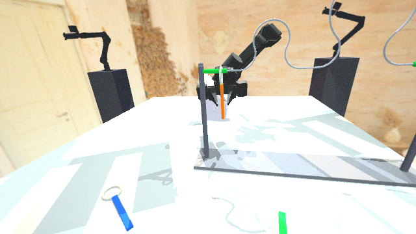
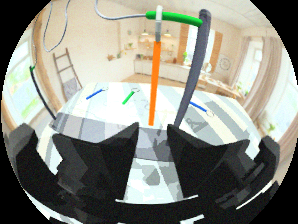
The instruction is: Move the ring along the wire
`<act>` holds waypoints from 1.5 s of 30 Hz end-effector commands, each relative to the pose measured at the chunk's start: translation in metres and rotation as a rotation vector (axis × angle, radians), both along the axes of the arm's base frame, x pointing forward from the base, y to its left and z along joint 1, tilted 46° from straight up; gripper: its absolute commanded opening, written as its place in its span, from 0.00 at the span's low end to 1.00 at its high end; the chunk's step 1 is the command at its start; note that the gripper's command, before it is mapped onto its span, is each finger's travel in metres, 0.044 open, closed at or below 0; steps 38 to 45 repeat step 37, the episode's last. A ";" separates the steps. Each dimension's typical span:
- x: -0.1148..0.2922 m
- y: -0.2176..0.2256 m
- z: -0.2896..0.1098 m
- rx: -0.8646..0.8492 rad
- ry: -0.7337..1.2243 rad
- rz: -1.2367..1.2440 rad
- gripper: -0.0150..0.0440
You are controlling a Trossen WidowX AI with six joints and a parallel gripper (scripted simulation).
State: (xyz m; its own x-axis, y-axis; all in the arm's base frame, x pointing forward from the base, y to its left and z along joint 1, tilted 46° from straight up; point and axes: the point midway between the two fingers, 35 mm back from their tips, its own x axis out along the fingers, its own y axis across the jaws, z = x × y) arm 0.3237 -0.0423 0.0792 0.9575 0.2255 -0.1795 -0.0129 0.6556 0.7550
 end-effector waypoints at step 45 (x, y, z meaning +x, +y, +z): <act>-0.047 -0.005 0.004 0.001 -0.001 0.000 1.00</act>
